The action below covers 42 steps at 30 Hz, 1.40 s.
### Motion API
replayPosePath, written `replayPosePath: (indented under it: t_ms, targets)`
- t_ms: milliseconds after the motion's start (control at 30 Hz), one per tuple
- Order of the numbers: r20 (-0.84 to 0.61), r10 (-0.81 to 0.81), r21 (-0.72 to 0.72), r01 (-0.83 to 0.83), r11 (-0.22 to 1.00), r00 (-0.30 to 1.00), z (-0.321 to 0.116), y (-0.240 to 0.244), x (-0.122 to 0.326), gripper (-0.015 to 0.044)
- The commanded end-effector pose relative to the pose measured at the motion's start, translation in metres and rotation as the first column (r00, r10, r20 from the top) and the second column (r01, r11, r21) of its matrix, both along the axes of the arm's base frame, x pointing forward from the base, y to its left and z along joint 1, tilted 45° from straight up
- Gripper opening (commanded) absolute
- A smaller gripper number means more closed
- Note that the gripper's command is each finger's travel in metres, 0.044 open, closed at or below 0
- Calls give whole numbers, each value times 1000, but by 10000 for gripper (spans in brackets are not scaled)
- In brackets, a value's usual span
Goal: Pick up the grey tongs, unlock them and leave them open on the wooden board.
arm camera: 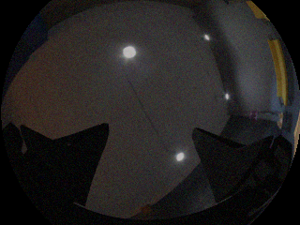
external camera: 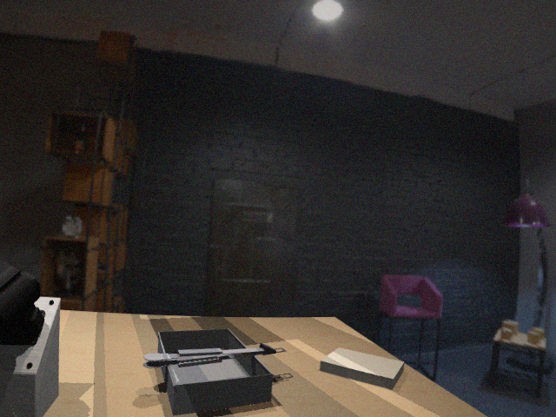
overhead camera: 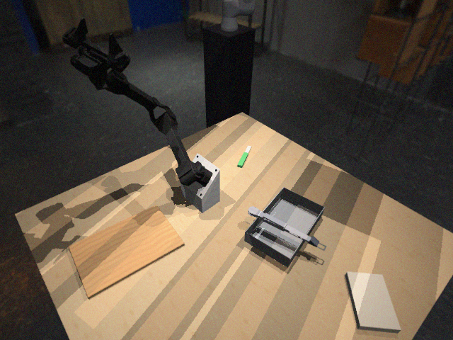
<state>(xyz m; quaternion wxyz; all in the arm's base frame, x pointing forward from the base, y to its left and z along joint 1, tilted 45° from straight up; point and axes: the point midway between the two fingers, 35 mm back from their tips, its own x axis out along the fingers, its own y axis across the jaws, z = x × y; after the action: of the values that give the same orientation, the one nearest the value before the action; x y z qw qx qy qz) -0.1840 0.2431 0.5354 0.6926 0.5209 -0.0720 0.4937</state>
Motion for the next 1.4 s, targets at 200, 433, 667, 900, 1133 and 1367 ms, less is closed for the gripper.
replayPosePath:
  t_ms: [200, 433, 667, 900, 1133, 1367]
  targets:
    - [-81, 24, 93, -17, 996, 996, 22, -31, 32, 260]
    - [-154, 30, 159, -5, 987, 988, 41, -63, 70, 260]
    - [-220, 39, 236, 15, 972, 975, 58, -94, 105, 260]
    - [-357, 13, 337, 116, 934, 934, 76, -147, 184, 260]
    - [-472, 26, 364, 167, 916, 881, 70, -175, 242, 260]
    - [-564, 2, 328, 221, 918, 826, 56, -191, 299, 260]
